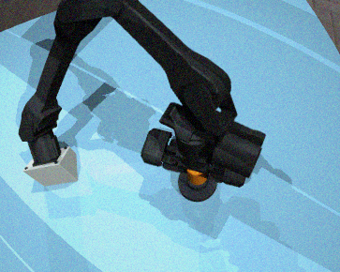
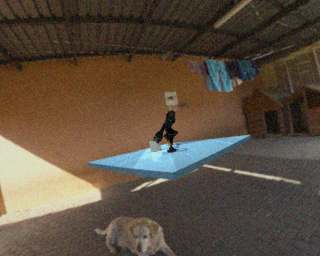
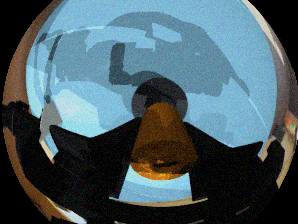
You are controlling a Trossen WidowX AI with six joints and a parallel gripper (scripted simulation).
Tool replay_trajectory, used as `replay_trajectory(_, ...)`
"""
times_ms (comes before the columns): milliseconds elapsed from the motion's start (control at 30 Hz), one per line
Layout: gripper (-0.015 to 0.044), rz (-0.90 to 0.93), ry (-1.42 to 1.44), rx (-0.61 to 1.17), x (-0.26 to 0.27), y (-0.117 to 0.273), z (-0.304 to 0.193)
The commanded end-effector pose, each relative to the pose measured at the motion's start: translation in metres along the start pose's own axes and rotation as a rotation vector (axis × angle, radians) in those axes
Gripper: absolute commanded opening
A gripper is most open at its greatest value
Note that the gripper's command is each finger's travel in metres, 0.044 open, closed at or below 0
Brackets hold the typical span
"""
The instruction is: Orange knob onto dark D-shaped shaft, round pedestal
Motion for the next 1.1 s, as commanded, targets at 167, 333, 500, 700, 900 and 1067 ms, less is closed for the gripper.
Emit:
replay_trajectory(167, 0.0, -0.004, 0.002, -0.003, 0.0003, -0.0005, 0.0005)
replay_trajectory(333, 0.0, -0.003, 0.002, -0.003, 0.0018, -0.0009, 0.0004)
replay_trajectory(500, 0.0, -0.003, 0.002, -0.003, 0.0043, -0.0012, 0.0004)
replay_trajectory(700, 0.0, -0.003, 0.002, -0.003, 0.0048, 0.0014, 0.0005)
replay_trajectory(900, 0.0, -0.003, 0.087, -0.002, 0.0047, 0.0031, 0.0006)
replay_trajectory(1067, 0.0, -0.004, 0.211, -0.002, 0.0037, 0.0025, 0.0005)
Point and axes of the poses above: the point midway between the two fingers, 35 mm back from their tips, its own y axis back along the fingers, its own x axis across the jaws, z = x × y, the point moved 4 cm from there along y, back along the fingers, and after that the axes turned 9 degrees about y, right-handed, at the moved point
